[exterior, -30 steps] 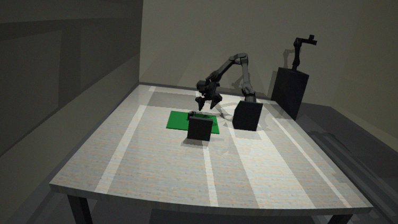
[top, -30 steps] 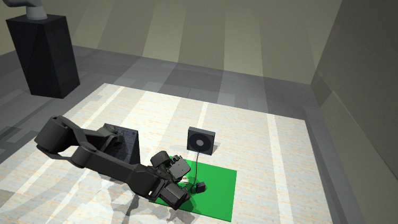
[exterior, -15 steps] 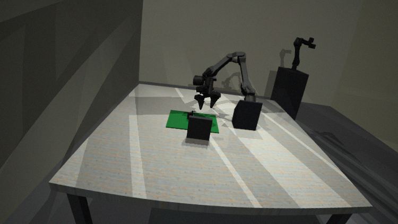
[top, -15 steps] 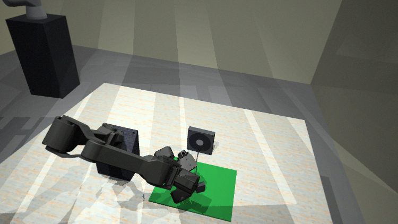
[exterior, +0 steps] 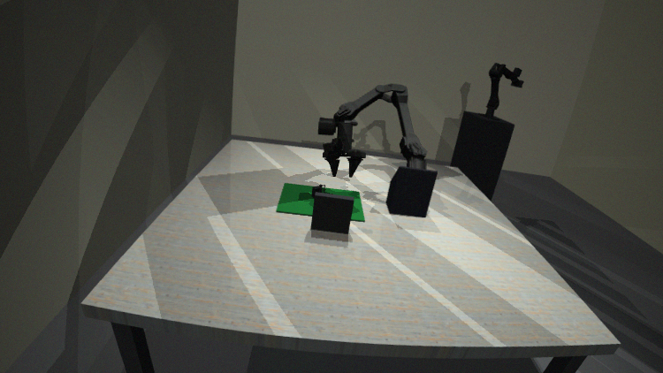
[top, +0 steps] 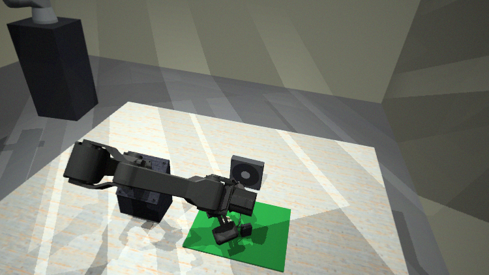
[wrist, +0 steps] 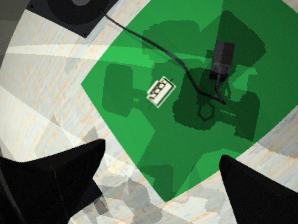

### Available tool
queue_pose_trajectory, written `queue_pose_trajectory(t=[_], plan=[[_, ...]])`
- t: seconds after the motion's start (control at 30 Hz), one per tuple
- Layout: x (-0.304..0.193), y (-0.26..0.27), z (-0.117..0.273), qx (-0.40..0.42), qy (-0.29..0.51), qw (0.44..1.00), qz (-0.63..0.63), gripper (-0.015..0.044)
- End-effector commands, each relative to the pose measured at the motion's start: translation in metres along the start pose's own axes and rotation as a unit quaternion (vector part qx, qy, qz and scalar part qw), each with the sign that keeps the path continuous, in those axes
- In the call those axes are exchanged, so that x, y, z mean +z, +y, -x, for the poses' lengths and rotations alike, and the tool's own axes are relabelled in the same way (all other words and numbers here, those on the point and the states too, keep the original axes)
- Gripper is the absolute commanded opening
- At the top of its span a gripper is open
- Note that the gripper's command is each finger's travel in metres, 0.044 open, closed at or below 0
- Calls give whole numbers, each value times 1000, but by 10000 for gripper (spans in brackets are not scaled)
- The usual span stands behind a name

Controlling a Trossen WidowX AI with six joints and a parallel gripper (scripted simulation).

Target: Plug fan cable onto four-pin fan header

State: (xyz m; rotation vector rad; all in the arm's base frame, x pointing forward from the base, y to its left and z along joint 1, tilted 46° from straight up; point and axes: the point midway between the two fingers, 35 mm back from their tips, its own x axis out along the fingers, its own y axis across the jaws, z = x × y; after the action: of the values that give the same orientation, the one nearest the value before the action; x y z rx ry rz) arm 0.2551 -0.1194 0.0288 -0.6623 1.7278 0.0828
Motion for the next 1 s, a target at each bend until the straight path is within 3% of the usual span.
queue_pose_trajectory(t=[0.0,0.6,0.8,0.97], plan=[[3,-3,7,-29,25,999,-5,440],[17,-12,47,-174,96,980,-20,440],[15,-10,43,-157,91,983,-18,440],[62,-8,55,-163,90,982,-27,440]])
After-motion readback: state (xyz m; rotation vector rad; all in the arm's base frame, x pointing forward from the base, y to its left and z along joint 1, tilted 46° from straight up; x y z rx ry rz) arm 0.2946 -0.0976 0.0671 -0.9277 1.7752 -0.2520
